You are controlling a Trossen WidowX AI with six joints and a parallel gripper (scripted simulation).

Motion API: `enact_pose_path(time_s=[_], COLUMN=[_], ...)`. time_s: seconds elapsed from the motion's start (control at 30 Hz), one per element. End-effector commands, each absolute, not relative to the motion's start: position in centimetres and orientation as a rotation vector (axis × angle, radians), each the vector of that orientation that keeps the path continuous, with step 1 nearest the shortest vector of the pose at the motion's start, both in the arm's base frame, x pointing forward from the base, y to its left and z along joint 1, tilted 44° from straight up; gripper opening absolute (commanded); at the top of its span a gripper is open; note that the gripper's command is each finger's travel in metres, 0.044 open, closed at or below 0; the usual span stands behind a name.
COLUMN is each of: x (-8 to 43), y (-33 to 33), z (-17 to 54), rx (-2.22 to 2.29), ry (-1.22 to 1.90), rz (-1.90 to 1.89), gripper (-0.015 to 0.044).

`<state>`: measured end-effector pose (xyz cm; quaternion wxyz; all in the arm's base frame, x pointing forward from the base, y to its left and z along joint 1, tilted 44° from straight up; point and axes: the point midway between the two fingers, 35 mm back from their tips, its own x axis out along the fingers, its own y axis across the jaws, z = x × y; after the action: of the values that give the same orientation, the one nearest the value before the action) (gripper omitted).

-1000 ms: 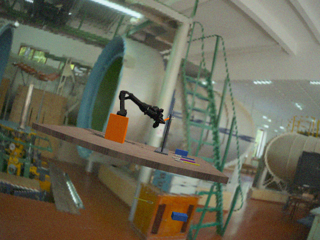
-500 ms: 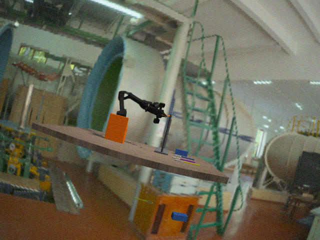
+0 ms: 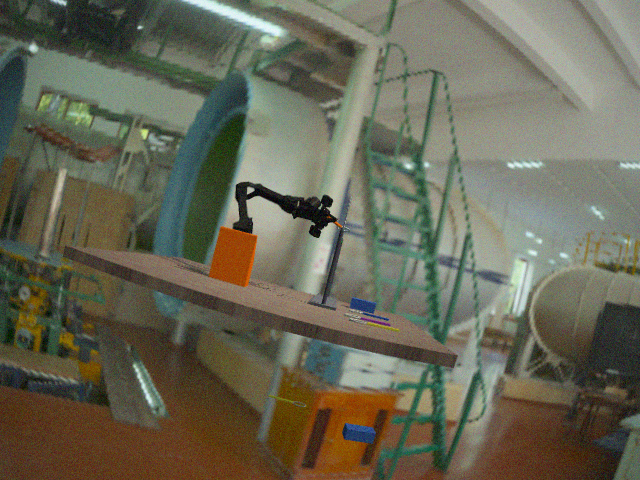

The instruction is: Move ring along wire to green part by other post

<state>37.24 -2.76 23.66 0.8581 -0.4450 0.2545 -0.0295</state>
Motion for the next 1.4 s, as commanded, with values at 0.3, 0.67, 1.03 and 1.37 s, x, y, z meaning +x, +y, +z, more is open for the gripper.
enact_pose_path(time_s=[0.3,0.67,1.03,1.37], x=[37.5,37.6,37.7,37.7], y=[-4.5,-5.1,-5.2,-5.2], z=[27.2,29.4,30.2,30.1], rx=[-1.143,-1.249,-1.229,-1.131], ry=[0.514,0.506,0.509,0.519], rz=[-0.121,-0.148,-0.142,-0.116], gripper=[-0.0150,-0.0150,-0.0150,-0.0150])
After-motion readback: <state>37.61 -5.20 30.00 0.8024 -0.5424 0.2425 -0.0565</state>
